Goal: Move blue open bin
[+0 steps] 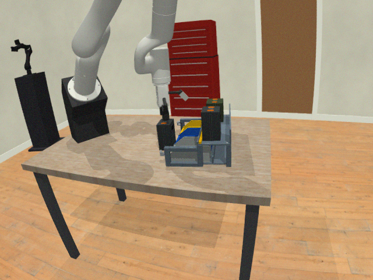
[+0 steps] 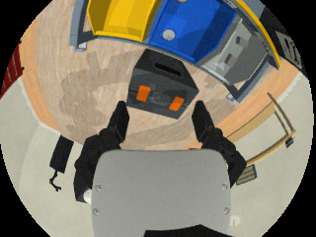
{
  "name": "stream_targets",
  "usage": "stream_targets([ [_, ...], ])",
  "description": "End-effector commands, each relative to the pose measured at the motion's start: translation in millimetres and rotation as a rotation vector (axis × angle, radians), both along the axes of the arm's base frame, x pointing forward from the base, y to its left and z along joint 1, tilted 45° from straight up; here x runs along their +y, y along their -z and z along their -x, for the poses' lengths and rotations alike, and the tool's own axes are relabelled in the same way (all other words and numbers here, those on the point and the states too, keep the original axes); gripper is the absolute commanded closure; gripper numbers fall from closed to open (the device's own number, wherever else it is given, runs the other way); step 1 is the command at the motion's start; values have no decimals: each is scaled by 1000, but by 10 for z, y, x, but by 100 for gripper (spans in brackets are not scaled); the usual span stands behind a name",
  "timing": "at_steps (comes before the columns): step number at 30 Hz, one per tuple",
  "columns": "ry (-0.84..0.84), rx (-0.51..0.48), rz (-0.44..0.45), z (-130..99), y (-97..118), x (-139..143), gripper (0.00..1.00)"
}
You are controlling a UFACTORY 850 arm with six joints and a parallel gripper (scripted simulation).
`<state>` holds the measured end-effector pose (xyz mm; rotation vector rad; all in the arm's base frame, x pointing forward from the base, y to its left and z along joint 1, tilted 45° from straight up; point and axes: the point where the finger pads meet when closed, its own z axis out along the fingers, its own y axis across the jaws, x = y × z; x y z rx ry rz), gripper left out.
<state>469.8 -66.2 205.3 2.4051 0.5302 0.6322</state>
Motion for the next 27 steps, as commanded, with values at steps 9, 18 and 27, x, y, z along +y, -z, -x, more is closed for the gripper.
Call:
stream_targets([
  [9,68,-57,-58,0,-1,1,0],
  [18,214,-151,-173,0,-1,1,0],
  [27,288,-194,-229,0,-1,2,0],
])
